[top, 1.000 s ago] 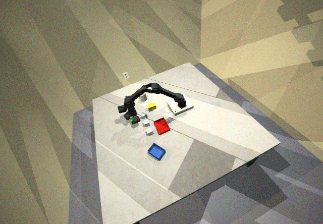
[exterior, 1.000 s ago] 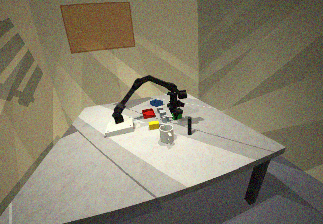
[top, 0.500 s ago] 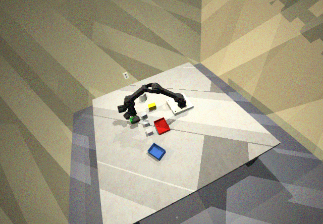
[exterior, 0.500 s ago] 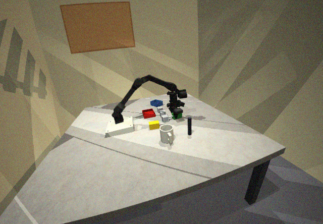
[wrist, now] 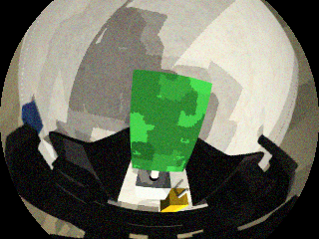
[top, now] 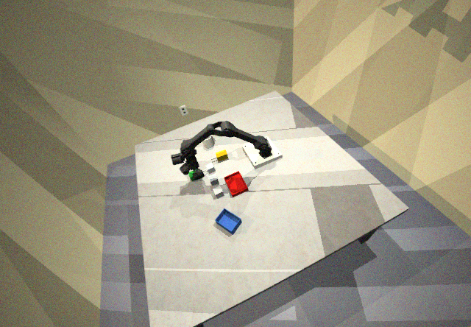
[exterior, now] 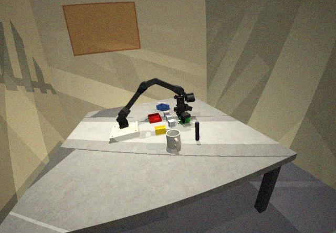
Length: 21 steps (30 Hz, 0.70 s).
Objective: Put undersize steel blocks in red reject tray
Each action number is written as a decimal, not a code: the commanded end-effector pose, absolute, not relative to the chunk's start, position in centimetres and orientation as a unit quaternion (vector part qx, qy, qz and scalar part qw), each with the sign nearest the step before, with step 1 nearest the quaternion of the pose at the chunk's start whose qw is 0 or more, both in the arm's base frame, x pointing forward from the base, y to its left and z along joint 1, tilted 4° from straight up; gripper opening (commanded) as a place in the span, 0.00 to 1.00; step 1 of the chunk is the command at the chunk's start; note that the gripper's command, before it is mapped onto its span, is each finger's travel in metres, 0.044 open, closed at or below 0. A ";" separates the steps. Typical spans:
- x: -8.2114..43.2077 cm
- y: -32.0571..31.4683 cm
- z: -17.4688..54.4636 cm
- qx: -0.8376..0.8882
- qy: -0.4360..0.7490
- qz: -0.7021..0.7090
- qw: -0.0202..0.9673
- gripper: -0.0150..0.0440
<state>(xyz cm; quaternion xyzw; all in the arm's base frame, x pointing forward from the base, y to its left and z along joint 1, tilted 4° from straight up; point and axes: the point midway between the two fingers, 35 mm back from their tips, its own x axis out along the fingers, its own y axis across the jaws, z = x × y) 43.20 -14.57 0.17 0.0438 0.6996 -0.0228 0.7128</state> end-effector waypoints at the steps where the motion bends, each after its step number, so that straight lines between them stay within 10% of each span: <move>1: 43.3 -14.6 0.6 0.043 0.696 -0.022 0.716 0.25; 21: 43.3 -14.6 0.4 0.043 0.696 -0.022 0.716 0.25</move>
